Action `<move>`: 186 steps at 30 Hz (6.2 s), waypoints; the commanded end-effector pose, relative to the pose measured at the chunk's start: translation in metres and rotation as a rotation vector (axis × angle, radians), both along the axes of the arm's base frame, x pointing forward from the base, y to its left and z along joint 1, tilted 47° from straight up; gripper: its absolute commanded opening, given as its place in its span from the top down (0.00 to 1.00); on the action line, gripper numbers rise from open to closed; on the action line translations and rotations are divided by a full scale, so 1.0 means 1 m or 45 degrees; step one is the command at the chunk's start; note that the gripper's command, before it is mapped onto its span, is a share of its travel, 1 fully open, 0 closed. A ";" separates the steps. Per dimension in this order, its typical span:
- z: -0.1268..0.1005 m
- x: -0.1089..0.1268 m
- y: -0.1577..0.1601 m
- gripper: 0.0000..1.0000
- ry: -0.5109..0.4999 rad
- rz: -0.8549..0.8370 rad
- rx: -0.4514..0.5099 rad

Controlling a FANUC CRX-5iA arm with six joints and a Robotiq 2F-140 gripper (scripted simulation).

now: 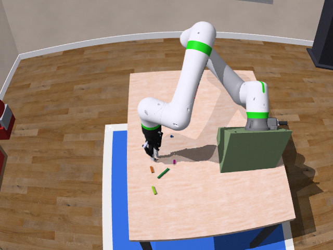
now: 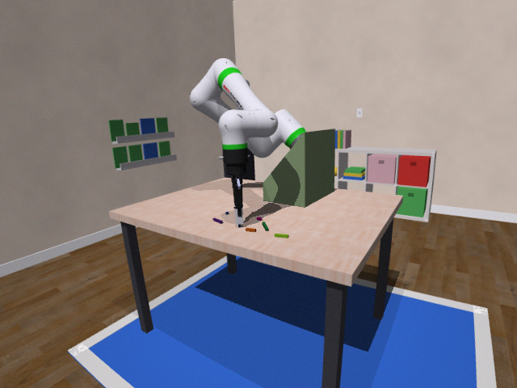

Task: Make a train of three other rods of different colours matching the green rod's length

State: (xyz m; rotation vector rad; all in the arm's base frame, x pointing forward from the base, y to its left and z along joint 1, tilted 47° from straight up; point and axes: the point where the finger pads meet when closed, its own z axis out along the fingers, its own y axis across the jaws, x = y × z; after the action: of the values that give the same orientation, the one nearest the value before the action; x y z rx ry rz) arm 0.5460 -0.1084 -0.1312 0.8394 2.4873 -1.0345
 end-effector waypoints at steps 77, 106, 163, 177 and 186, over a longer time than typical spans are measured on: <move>-0.011 0.001 -0.012 0.97 0.000 0.000 0.000; 0.002 0.000 0.002 0.97 0.000 0.000 0.000; -0.053 -0.139 0.154 0.97 -0.449 -0.426 0.041; -0.055 -0.138 0.151 0.97 -0.449 -0.426 0.041; -0.077 -0.136 0.128 0.97 -0.449 -0.426 0.041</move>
State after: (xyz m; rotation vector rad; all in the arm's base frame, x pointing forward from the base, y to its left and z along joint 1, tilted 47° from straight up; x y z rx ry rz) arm 0.4081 0.0289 -0.1992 1.3536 2.1160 -0.8565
